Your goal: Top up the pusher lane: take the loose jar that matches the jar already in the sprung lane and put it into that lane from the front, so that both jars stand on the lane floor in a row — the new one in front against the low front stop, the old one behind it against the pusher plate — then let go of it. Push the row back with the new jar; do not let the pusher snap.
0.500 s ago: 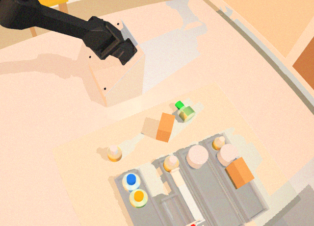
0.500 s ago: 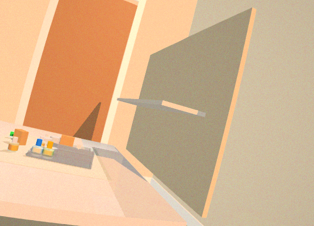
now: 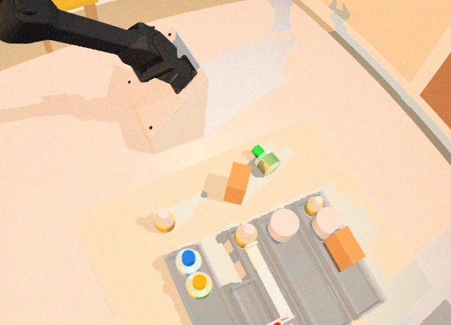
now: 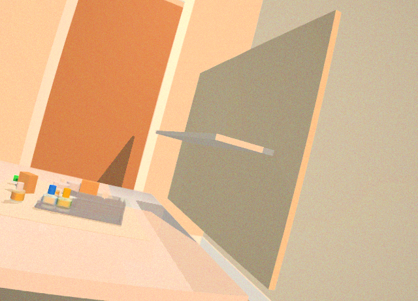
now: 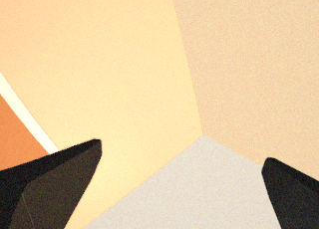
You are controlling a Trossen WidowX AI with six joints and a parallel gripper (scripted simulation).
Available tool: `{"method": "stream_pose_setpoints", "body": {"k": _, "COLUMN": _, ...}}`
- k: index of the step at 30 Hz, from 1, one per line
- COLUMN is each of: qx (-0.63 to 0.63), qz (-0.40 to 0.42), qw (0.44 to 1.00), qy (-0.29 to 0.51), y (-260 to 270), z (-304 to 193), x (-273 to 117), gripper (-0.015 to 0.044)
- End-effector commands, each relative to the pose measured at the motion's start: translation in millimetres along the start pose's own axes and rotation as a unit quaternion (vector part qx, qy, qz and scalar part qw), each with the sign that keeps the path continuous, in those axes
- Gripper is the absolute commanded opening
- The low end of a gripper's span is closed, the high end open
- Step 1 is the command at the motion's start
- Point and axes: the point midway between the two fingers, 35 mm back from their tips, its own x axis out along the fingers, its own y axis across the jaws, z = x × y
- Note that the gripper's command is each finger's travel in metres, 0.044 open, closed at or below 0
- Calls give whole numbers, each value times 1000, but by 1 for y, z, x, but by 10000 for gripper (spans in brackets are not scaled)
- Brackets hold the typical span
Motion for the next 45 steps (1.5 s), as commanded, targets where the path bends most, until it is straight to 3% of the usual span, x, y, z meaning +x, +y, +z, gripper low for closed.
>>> {"method": "stream_pose_setpoints", "body": {"k": 1, "qx": 80, "qz": 84, "qw": 992, "qy": 57, "y": 61, "z": -45, "x": 12, "gripper": 440}}
{"method": "stream_pose_setpoints", "body": {"k": 12, "qx": 276, "qz": 254, "qw": 902, "qy": 213, "y": 216, "z": -136, "x": -8, "gripper": 440}}
{"method": "stream_pose_setpoints", "body": {"k": 23, "qx": 448, "qz": 377, "qw": 714, "qy": 383, "y": 364, "z": -182, "x": -104, "gripper": 440}}
{"method": "stream_pose_setpoints", "body": {"k": 34, "qx": 569, "qz": 418, "qw": 418, "qy": 572, "y": 471, "z": -170, "x": -250, "gripper": 440}}
{"method": "stream_pose_setpoints", "body": {"k": 45, "qx": 576, "qz": 379, "qw": 47, "qy": 722, "y": 512, "z": -88, "x": -410, "gripper": 440}}
